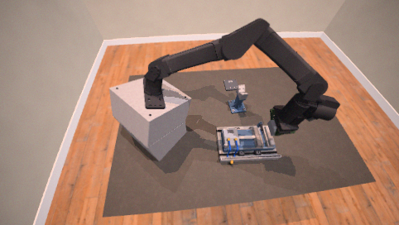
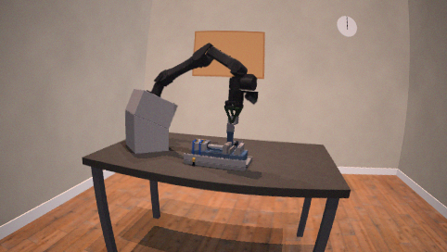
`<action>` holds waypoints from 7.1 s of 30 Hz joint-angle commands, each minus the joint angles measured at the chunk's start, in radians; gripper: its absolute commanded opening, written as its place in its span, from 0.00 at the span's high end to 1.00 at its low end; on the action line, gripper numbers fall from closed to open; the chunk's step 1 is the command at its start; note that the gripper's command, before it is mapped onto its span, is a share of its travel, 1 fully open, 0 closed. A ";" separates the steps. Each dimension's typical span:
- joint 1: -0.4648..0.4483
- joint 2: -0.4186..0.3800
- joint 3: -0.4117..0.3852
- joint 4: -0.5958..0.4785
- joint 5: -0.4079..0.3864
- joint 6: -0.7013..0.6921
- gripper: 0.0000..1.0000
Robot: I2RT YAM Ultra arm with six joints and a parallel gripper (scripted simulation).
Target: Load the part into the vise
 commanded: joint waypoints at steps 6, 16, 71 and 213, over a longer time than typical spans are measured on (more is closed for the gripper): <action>0.002 0.026 -0.012 0.056 0.000 0.017 1.00; 0.011 0.055 -0.020 0.094 0.003 0.029 1.00; 0.042 0.132 0.024 0.173 0.010 0.058 1.00; 0.045 0.140 0.041 0.154 0.010 0.050 1.00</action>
